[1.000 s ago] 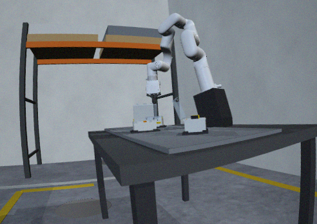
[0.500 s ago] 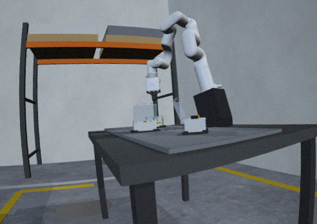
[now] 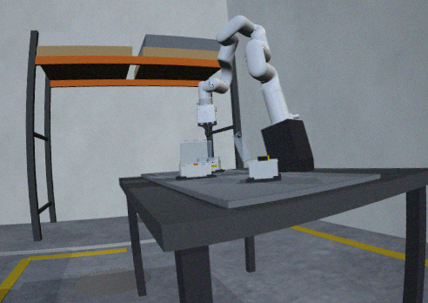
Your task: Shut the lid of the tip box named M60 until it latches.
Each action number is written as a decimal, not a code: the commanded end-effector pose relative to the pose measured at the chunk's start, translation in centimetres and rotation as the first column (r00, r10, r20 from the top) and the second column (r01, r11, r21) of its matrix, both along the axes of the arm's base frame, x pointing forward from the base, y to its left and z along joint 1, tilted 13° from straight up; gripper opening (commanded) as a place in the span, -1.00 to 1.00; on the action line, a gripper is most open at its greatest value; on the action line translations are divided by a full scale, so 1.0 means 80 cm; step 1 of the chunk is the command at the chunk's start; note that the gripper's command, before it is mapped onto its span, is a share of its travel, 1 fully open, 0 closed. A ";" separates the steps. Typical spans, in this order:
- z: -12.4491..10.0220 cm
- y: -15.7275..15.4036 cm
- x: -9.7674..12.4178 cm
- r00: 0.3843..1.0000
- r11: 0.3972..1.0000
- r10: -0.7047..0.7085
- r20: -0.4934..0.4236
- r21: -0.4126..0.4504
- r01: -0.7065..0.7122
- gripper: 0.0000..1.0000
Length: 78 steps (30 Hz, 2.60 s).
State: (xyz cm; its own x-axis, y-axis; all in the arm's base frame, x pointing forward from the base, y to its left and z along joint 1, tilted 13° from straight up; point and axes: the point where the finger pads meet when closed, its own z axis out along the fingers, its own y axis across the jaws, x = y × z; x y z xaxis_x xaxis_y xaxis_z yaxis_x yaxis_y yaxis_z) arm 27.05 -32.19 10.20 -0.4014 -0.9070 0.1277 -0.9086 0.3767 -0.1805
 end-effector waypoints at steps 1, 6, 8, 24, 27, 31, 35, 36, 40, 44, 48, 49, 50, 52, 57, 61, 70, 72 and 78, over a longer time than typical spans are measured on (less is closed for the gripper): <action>0.002 -0.001 0.001 1.000 1.000 0.000 0.002 -0.003 0.000 -1.00; 0.002 -0.001 0.001 1.000 1.000 0.000 0.002 -0.003 0.000 -1.00; 0.002 -0.001 0.001 1.000 1.000 0.000 0.002 -0.003 0.000 -1.00; -0.014 0.009 0.008 1.000 1.000 0.000 0.003 -0.003 0.000 -1.00; -0.019 0.012 0.011 1.000 1.000 0.000 0.003 -0.003 0.000 -1.00; -0.030 0.019 0.015 1.000 1.000 0.000 0.003 -0.003 0.000 -1.00; -0.040 0.025 0.020 1.000 1.000 0.000 0.003 -0.003 0.000 -1.00; -0.043 0.027 0.022 1.000 1.000 0.000 0.003 -0.003 0.000 -1.00; -0.054 0.034 0.026 1.000 1.000 0.000 0.003 -0.002 0.000 -1.00; -0.059 0.037 0.029 1.000 1.000 0.000 0.003 -0.002 0.000 -1.00; -0.070 0.043 0.034 1.000 1.000 0.000 0.003 -0.002 0.000 -1.00; -0.072 0.045 0.035 1.000 1.000 0.000 0.003 -0.002 0.000 -1.00; -0.075 0.047 0.036 1.000 1.000 0.000 0.003 -0.002 0.000 -1.00; -0.080 0.050 0.039 1.000 1.000 0.000 0.003 -0.002 0.000 -1.00; -0.093 0.058 0.045 1.000 1.000 0.000 0.003 -0.002 0.000 -1.00; -0.099 0.062 0.047 1.000 1.000 0.000 0.003 -0.002 0.000 -1.00; -0.102 0.064 0.049 1.000 1.000 0.000 0.003 -0.002 0.000 -1.00; -0.102 0.064 0.049 1.000 1.000 0.000 0.003 -0.002 0.000 -1.00; -0.102 0.064 0.049 1.000 1.000 0.000 0.003 -0.002 0.000 -1.00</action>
State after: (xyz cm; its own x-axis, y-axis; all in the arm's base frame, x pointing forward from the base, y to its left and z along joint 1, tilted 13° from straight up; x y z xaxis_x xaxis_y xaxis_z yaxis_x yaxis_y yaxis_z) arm 30.85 -27.00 1.92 -0.4014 -0.9070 0.1274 -0.9085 0.3767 -0.1808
